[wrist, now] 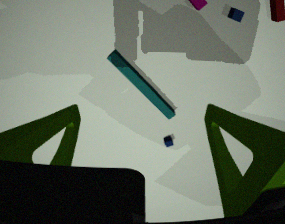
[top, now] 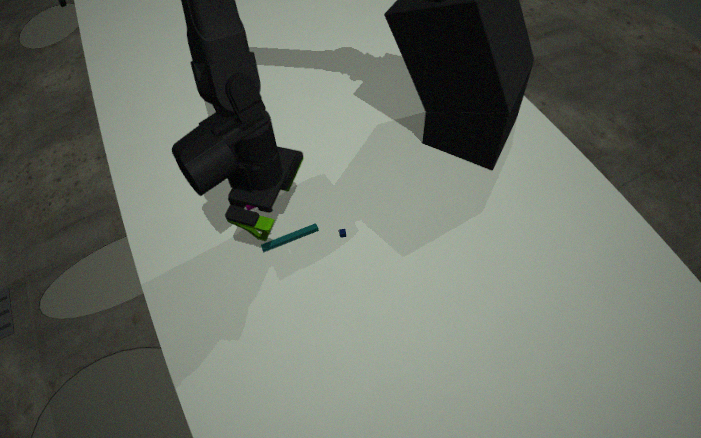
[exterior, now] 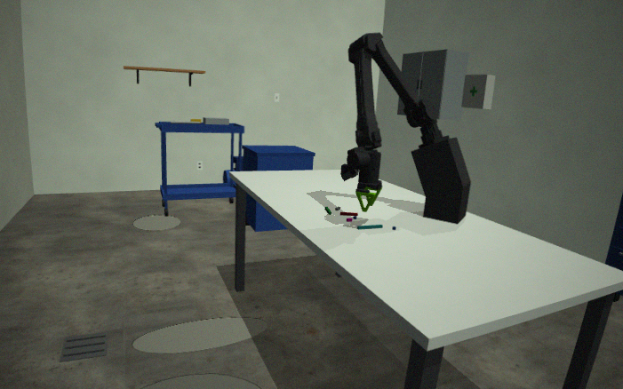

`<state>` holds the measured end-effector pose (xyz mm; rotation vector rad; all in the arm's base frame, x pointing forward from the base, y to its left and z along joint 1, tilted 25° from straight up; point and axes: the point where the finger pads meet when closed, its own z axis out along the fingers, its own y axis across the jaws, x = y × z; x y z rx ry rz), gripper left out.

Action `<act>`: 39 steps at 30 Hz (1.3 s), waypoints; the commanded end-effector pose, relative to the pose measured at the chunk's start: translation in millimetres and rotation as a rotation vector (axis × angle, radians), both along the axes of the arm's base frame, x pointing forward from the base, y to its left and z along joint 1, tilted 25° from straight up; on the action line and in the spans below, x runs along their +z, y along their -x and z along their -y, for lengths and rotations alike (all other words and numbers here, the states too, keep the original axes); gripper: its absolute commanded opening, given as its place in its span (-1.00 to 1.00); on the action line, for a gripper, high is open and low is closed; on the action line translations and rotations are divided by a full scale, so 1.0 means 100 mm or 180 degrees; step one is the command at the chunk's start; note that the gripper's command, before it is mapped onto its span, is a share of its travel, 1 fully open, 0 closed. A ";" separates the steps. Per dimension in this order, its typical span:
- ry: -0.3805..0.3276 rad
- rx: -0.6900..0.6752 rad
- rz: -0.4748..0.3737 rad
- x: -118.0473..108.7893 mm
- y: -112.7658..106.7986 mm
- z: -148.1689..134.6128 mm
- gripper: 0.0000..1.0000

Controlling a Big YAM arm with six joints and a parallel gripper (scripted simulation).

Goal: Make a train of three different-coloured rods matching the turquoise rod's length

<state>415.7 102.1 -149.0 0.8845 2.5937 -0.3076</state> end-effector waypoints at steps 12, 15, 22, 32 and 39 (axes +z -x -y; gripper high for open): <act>0.0018 -0.0038 -0.0010 -0.01 -0.04 0.02 1.00; 0.0018 -0.0038 -0.0010 -0.01 -0.04 0.02 1.00; 0.0041 0.0042 -0.0032 0.04 -0.04 0.06 1.00; 0.0252 0.0783 -0.0300 0.04 -0.01 0.27 1.00; 0.0413 0.1348 -0.0393 0.23 -0.09 0.39 1.00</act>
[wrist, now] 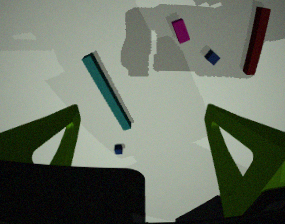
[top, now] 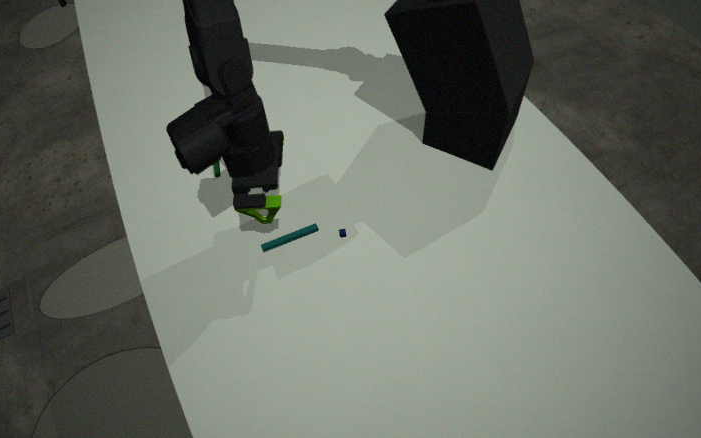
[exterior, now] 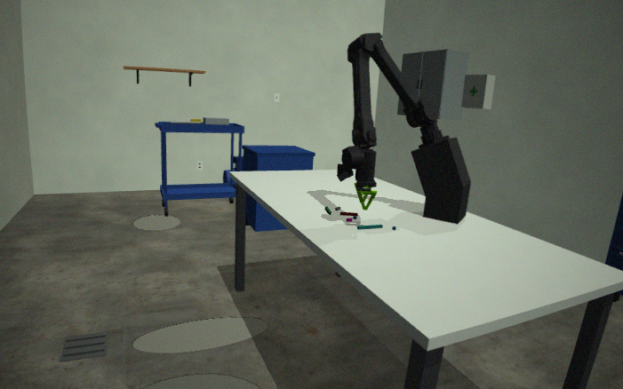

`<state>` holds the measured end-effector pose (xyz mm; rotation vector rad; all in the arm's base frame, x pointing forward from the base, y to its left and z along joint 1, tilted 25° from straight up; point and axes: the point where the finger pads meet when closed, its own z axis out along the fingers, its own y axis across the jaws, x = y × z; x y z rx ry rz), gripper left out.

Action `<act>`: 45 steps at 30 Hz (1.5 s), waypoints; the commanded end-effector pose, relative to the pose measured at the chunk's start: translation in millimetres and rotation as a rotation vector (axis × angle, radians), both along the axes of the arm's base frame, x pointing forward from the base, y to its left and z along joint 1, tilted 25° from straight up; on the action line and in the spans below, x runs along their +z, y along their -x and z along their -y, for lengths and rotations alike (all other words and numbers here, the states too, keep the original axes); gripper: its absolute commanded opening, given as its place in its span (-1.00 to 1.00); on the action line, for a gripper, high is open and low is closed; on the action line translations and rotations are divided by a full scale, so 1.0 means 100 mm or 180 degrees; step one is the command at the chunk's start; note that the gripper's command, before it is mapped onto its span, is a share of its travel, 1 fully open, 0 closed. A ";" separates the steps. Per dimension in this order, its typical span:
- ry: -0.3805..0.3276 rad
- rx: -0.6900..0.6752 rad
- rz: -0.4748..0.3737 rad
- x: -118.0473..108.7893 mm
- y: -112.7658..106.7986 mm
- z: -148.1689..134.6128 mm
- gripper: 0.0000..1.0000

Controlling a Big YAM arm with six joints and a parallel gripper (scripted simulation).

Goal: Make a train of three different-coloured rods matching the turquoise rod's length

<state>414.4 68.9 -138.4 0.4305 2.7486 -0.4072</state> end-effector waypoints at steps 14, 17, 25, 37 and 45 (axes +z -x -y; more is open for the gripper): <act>0.0359 0.1211 -0.0311 0.20 -0.09 0.29 1.00; 0.0429 0.1419 -0.0386 0.21 -0.08 0.35 1.00; 0.0559 0.1809 -0.0526 0.25 -0.06 0.45 1.00; 0.0867 0.2723 -0.0861 0.32 -0.01 0.69 1.00; 0.0886 0.2852 -0.0919 0.25 -0.01 0.62 -0.53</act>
